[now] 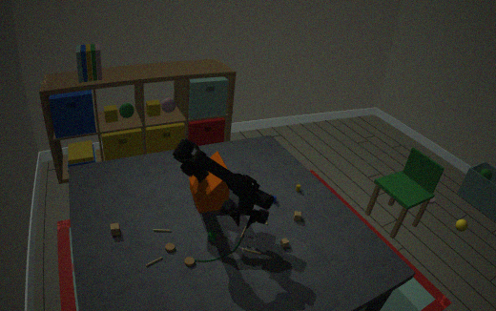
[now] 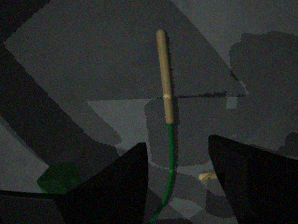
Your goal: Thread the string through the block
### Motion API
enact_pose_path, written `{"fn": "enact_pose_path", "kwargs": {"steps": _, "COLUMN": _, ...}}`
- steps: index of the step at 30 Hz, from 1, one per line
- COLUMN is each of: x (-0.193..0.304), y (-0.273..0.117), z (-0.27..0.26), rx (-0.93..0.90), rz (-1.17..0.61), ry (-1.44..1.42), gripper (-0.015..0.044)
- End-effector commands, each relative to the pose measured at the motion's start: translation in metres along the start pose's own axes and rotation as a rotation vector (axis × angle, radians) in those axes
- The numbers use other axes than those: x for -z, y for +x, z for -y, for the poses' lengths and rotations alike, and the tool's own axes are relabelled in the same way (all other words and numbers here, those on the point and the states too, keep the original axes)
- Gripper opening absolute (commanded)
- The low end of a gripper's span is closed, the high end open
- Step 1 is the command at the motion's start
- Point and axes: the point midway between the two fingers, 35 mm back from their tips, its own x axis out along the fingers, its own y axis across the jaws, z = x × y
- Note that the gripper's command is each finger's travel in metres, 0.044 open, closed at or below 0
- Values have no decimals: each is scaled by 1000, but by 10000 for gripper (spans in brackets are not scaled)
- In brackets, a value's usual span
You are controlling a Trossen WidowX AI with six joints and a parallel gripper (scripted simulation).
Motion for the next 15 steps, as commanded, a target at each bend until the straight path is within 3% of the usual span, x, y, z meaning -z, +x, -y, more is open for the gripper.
{"fn": "enact_pose_path", "kwargs": {"steps": 1, "x": -1, "y": 0, "z": 0, "rx": 0, "rz": 4, "ry": -8, "gripper": 121}}
{"fn": "enact_pose_path", "kwargs": {"steps": 15, "x": -1, "y": 7, "z": 1, "rx": 0, "rz": 4, "ry": -8, "gripper": 121}}
